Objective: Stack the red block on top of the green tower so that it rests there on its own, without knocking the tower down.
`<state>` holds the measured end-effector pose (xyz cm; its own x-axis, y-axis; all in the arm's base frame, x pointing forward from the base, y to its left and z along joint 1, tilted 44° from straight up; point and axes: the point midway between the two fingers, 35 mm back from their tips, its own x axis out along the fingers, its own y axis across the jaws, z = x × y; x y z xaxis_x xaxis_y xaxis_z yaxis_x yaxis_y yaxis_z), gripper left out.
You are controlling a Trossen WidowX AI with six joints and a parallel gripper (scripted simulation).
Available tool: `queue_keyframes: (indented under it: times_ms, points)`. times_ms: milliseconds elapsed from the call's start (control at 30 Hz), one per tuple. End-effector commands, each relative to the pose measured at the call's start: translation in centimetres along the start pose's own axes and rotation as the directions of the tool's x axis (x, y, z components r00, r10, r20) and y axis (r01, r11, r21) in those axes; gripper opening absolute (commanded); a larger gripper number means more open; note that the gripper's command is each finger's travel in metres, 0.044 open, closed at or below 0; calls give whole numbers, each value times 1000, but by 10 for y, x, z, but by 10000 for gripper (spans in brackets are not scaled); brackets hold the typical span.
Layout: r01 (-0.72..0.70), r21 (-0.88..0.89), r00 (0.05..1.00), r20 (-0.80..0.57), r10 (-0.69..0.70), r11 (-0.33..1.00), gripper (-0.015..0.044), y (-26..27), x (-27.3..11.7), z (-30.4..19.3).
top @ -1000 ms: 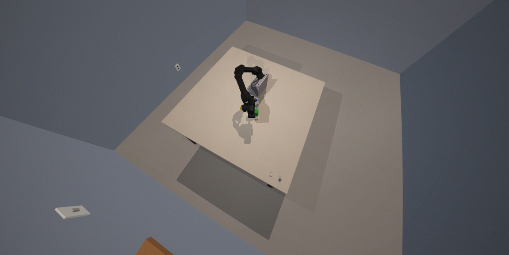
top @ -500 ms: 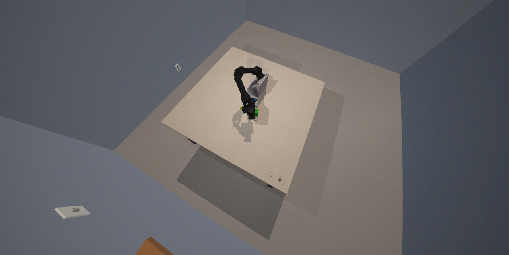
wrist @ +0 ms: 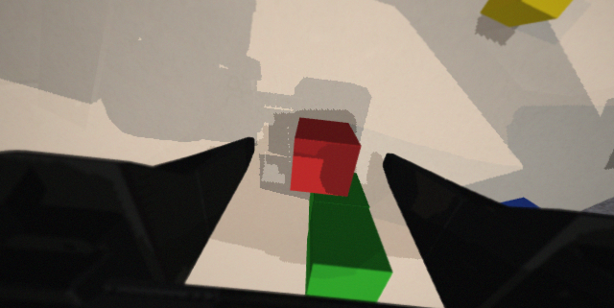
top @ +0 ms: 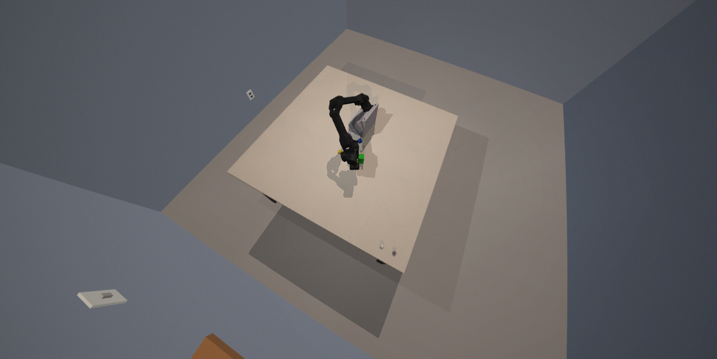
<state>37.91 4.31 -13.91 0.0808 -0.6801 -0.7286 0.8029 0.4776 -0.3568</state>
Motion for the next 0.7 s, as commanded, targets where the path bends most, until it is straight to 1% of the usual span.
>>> queue_keyframes:
  times_ms: [0,167,667]
  points:
    - [7,-7,1000,4,-7,1000,440,-2,10,-1]
    - [7,-7,1000,5,-7,1000,440,-2,17,-1]
    - [7,-7,1000,5,-7,1000,440,-2,17,-1]
